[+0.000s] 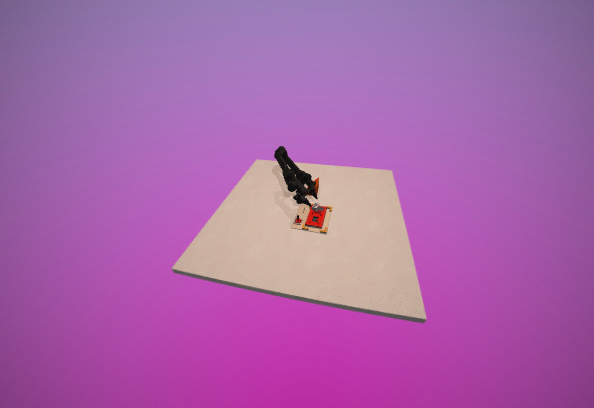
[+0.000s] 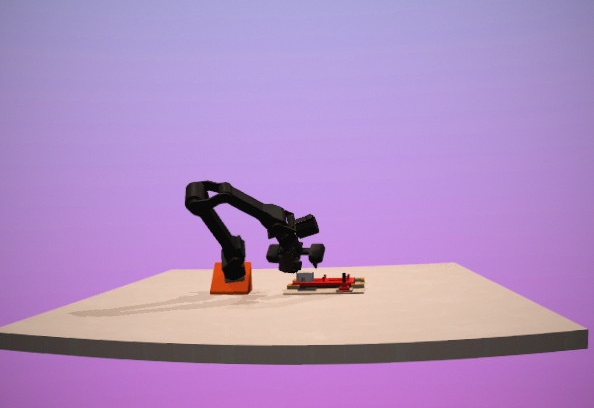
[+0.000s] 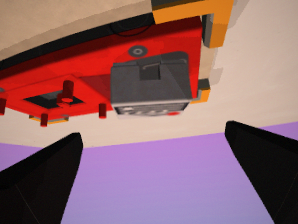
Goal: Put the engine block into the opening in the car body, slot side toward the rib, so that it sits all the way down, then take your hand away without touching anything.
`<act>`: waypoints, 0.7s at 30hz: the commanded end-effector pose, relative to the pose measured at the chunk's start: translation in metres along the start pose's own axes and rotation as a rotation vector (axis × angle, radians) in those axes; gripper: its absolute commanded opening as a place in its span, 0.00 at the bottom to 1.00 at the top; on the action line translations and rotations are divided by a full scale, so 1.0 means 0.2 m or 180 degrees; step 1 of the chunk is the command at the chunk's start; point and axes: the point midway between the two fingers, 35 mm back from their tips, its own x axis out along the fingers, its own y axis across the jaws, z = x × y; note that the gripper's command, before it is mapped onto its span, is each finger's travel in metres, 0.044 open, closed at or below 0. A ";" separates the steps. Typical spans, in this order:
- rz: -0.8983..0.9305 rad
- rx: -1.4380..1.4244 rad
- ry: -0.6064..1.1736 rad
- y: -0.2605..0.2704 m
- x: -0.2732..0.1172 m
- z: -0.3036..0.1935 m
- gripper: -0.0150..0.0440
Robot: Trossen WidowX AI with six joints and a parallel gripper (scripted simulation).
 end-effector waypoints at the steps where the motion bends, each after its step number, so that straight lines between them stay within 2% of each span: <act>1: 0.0005 0.0001 0.0002 0.00 0.00 0.00 1.00; 13: 0.0003 -0.0016 0.0000 0.00 0.00 0.00 1.00; 21: -0.0108 -0.0755 -0.0115 -0.01 0.01 0.00 1.00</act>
